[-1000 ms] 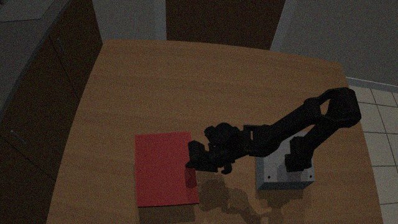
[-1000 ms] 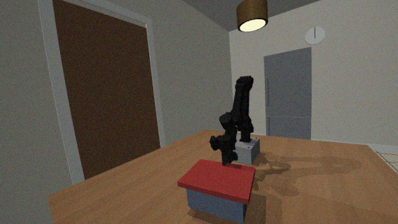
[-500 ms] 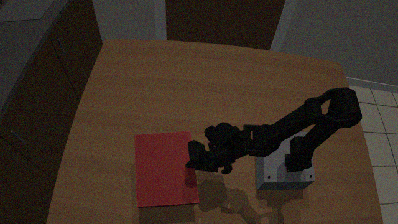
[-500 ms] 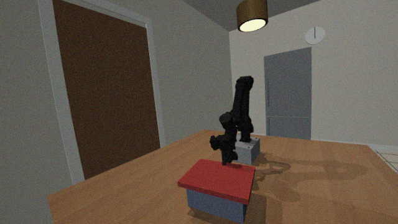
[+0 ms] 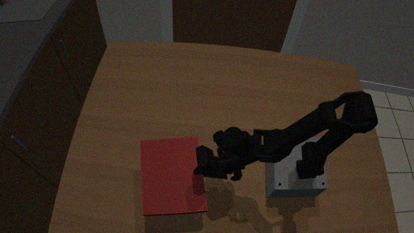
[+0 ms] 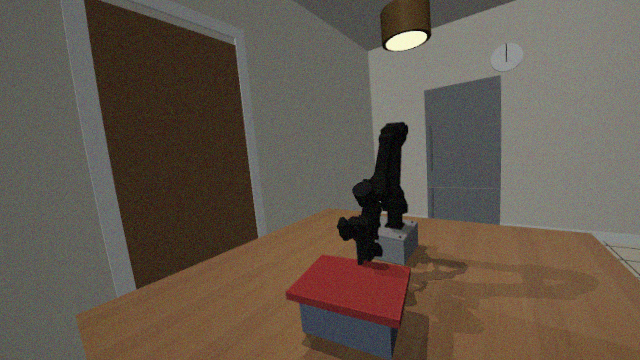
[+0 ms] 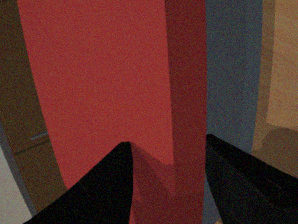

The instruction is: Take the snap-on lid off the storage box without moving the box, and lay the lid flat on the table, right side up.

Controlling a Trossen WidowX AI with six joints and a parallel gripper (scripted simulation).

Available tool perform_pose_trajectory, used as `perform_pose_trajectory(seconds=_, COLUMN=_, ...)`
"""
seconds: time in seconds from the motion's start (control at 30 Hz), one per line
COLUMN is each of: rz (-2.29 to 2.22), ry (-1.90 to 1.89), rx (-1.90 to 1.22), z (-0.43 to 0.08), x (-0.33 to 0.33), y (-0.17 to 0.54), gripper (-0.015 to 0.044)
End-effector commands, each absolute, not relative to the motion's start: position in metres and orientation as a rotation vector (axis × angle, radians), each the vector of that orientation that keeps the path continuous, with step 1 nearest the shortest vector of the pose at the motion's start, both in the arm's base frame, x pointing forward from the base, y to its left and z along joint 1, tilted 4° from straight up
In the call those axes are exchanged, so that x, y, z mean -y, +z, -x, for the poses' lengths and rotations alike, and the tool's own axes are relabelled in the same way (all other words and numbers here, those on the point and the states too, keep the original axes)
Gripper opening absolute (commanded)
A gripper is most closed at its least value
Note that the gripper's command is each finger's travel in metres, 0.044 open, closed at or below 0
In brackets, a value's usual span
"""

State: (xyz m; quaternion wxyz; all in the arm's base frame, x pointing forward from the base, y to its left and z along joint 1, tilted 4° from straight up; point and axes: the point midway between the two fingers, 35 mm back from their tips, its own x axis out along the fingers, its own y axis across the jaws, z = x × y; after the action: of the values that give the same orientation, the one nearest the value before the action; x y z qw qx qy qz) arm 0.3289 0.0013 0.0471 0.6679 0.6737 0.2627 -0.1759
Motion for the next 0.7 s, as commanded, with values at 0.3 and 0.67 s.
perform_pose_trajectory(seconds=0.3, rz=-1.520, ry=-0.394, rx=-0.590, z=-0.3283, x=-0.0011, y=0.0513, gripper=0.0000)
perform_pose_trajectory(seconds=0.67, rz=-1.520, ry=-0.394, rx=-0.590, z=-0.3279, x=-0.0009, y=0.0535, gripper=0.0000)
